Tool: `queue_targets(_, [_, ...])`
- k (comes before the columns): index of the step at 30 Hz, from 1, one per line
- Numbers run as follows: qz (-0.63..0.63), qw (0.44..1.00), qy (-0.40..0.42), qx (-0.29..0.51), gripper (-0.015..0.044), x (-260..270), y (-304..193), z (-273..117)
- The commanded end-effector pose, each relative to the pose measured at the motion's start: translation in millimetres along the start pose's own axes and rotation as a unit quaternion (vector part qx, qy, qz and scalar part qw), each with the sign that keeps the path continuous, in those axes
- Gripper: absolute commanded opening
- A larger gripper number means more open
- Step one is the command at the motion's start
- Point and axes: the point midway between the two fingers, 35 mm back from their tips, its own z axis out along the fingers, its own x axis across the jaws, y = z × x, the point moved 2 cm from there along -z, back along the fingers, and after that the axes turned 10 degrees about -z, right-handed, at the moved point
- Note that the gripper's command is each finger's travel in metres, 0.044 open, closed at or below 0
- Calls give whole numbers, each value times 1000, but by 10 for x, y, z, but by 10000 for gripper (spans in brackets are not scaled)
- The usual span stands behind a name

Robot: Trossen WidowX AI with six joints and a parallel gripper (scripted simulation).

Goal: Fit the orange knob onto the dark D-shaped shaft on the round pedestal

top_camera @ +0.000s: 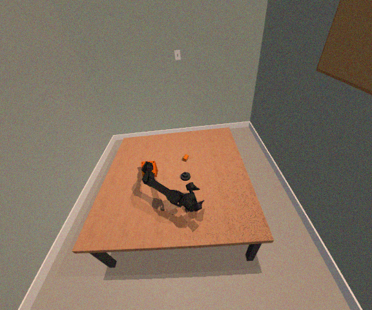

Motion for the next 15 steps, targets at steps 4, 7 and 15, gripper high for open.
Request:
queue_targets(4, [-78, 996, -31, -14, 440, -194, -80, 287])
queue_targets(7, [-210, 974, -84, -32, 440, -568, -208, 725])
queue_targets(15, [-551, 802, -227, -55, 440, -1735, -373, 1594])
